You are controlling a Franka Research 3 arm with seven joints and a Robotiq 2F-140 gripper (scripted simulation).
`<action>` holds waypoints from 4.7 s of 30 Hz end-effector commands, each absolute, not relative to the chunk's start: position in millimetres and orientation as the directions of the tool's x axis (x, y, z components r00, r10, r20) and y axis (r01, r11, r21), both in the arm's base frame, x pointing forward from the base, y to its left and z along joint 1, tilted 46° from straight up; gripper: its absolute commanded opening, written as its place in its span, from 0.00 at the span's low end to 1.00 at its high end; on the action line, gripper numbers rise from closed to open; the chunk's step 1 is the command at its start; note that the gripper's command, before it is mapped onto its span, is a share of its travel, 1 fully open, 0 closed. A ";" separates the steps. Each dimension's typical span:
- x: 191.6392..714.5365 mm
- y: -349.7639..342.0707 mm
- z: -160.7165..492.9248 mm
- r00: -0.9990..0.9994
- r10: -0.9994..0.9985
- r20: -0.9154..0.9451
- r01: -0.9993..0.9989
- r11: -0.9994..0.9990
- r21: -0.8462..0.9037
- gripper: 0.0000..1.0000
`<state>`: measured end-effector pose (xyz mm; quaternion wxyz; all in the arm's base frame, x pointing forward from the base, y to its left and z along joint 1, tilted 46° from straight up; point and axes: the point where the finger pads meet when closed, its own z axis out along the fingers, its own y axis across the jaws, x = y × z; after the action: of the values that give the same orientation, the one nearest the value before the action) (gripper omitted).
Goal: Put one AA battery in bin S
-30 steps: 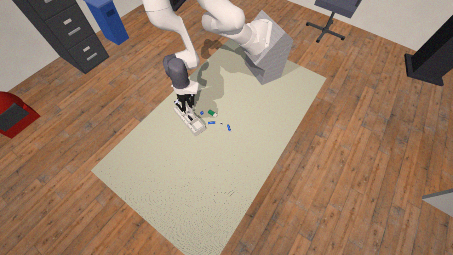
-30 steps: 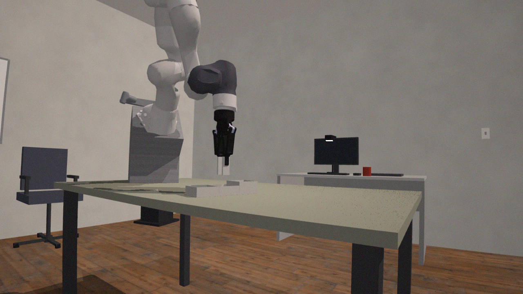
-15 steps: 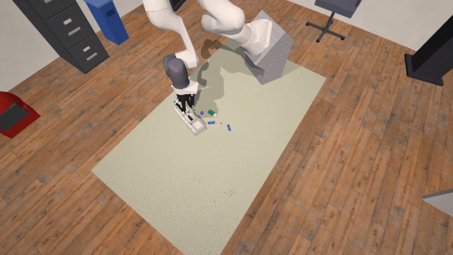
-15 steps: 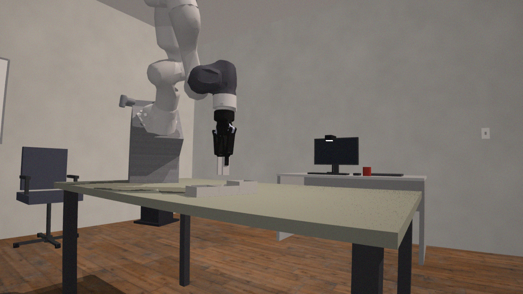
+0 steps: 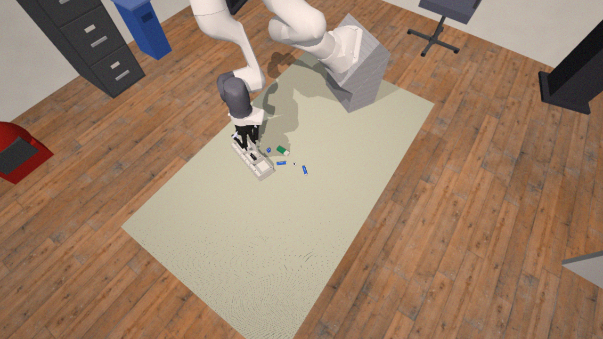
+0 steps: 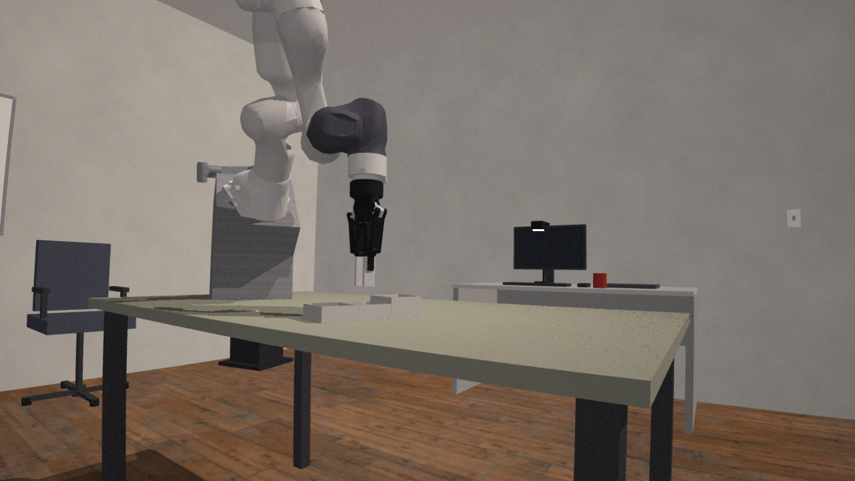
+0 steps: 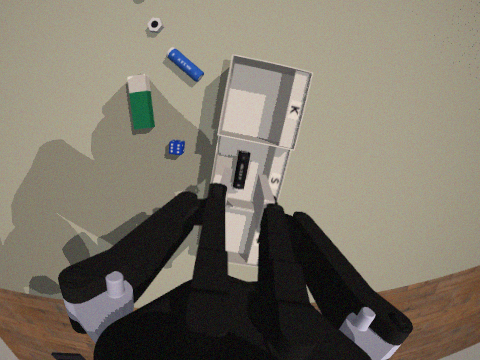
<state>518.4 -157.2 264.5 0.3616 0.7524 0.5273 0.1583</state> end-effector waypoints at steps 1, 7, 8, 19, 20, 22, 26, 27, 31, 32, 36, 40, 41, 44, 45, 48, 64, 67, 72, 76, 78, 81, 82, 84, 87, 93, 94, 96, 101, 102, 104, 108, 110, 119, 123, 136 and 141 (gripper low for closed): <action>517.6 -157.7 264.4 0.392 0.908 -0.148 0.682 -0.179 0.709 0.17; 517.6 -157.7 264.4 0.392 0.908 -0.148 0.682 -0.179 0.709 0.17; 517.6 -157.7 264.4 0.392 0.908 -0.148 0.682 -0.179 0.709 0.17; 517.6 -157.7 264.4 0.392 0.908 -0.148 0.682 -0.179 0.709 0.17; 517.6 -157.7 264.4 0.392 0.908 -0.148 0.682 -0.179 0.709 0.17; 517.6 -157.7 264.4 0.392 0.908 -0.148 0.682 -0.179 0.709 0.17; 517.6 -157.7 264.4 0.392 0.908 -0.148 0.682 -0.179 0.709 0.17; 517.6 -157.7 264.4 0.392 0.908 -0.148 0.682 -0.179 0.709 0.17; 517.6 -157.7 264.4 0.392 0.908 -0.148 0.682 -0.179 0.709 0.17; 517.6 -157.7 264.4 0.392 0.908 -0.148 0.682 -0.179 0.709 0.17; 516.2 -159.3 264.0 0.392 0.908 -0.148 0.682 -0.179 0.709 0.17; 516.2 -159.3 264.0 0.392 0.908 -0.148 0.682 -0.179 0.709 0.17; 516.2 -159.3 264.0 0.392 0.908 -0.148 0.682 -0.179 0.709 0.17; 516.2 -159.3 264.0 0.392 0.908 -0.148 0.682 -0.179 0.709 0.17; 516.2 -159.3 264.0 0.392 0.908 -0.148 0.682 -0.179 0.709 0.17; 516.2 -159.3 264.0 0.392 0.908 -0.148 0.682 -0.179 0.709 0.17; 489.1 -142.6 294.4 0.392 0.908 -0.148 0.682 -0.179 0.709 1.00; 481.7 -138.1 302.6 0.392 0.908 -0.148 0.682 -0.179 0.709 1.00; 469.3 -130.5 316.4 0.392 0.908 -0.148 0.682 -0.179 0.709 1.00; 459.4 -124.4 327.5 0.392 0.908 -0.148 0.682 -0.179 0.709 1.00; 454.5 -121.4 333.0 0.392 0.908 -0.148 0.682 -0.179 0.709 1.00; 452.0 -119.9 335.7 0.392 0.908 -0.148 0.682 -0.179 0.709 1.00; 449.6 -118.4 338.5 0.392 0.908 -0.148 0.682 -0.179 0.709 1.00; 444.6 -115.4 344.0 0.392 0.908 -0.148 0.682 -0.179 0.709 1.00; 443.4 -114.6 345.4 0.392 0.908 -0.148 0.682 -0.179 0.709 1.00; 443.4 -114.6 345.4 0.392 0.908 -0.148 0.682 -0.179 0.709 1.00; 443.4 -114.6 345.4 0.392 0.908 -0.148 0.682 -0.179 0.709 1.00; 443.4 -114.6 345.4 0.392 0.908 -0.148 0.682 -0.179 0.709 1.00; 443.4 -114.6 345.4 0.392 0.908 -0.148 0.682 -0.179 0.709 1.00; 443.4 -114.6 345.4 0.392 0.908 -0.148 0.682 -0.179 0.709 1.00; 443.4 -114.6 345.4 0.392 0.908 -0.148 0.682 -0.179 0.709 1.00; 443.4 -114.6 345.4 0.392 0.908 -0.148 0.682 -0.179 0.709 1.00; 443.4 -114.6 345.4 0.392 0.908 -0.148 0.682 -0.179 0.709 1.00; 443.4 -114.6 345.4 0.392 0.908 -0.148 0.682 -0.179 0.709 1.00; 443.4 -114.6 345.4 0.392 0.908 -0.148 0.682 -0.179 0.709 1.00; 443.4 -114.6 345.4 0.392 0.908 -0.148 0.682 -0.179 0.709 1.00; 443.4 -114.6 345.4 0.392 0.908 -0.148 0.682 -0.179 0.709 1.00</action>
<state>443.8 -113.7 344.8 0.3625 0.7517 0.5281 0.1569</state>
